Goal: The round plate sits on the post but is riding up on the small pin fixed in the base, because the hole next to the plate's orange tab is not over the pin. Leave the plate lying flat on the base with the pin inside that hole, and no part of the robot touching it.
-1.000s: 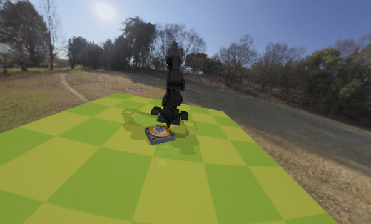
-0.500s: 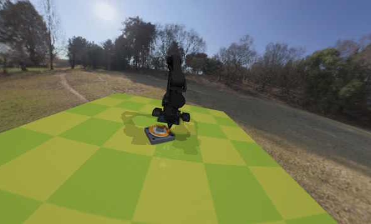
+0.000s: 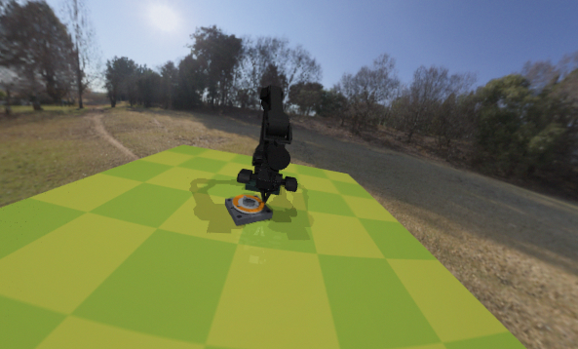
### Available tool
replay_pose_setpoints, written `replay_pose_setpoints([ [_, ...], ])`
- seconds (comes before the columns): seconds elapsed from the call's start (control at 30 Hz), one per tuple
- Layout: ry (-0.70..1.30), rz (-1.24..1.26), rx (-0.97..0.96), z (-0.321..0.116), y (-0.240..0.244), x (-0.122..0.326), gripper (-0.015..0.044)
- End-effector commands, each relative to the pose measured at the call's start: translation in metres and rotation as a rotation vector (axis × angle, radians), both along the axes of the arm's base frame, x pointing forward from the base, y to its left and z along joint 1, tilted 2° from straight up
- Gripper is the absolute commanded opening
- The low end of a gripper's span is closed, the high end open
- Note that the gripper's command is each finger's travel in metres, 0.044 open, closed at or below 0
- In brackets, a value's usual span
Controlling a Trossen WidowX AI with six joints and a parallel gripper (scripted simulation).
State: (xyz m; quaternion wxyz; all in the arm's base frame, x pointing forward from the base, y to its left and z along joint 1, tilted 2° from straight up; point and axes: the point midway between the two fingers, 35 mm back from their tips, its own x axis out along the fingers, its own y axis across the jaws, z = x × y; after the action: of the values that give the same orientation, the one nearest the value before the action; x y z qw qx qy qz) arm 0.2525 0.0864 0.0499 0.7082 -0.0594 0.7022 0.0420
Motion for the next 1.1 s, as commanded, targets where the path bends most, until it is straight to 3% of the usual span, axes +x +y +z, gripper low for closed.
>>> replay_pose_setpoints([
  [0.0,-0.006,-0.004,0.002,0.0,0.002,0.007,0.0],
  [1.07,-0.009,-0.004,0.001,0.002,-0.005,0.041,0.0],
])
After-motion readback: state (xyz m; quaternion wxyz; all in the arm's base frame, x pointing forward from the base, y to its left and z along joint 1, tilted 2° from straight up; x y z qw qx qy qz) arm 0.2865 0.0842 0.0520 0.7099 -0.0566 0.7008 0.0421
